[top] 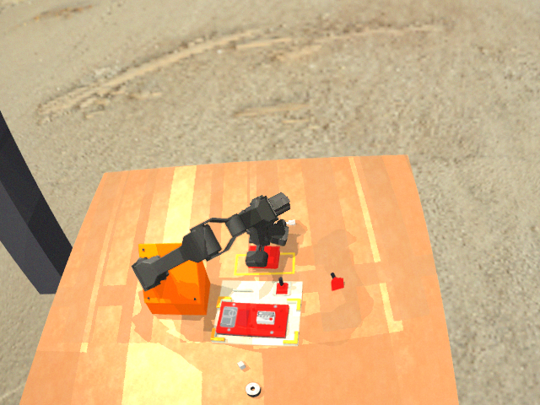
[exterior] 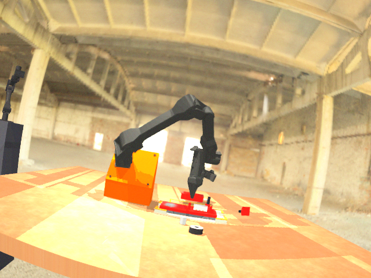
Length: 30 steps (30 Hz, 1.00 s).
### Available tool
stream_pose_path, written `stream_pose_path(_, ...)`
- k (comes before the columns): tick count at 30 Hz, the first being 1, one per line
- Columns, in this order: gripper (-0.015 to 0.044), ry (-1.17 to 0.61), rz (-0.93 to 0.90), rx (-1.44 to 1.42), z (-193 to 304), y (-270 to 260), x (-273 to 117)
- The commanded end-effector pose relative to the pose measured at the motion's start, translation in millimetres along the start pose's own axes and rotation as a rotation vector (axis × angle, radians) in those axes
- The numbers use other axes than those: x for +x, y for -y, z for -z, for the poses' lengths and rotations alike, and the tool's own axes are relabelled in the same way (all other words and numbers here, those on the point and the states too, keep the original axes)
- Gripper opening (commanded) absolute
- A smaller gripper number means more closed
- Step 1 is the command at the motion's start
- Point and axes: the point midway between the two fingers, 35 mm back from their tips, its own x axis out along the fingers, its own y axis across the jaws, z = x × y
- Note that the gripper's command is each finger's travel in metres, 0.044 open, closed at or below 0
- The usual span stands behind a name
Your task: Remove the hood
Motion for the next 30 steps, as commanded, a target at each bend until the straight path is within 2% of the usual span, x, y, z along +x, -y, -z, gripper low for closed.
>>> stream_pose_path(1, 0.0000, 0.002, 0.003, -0.004, 0, 0, 2)
stream_pose_path(30, 0.0000, 0.002, 0.004, -0.004, 0, 1, 16)
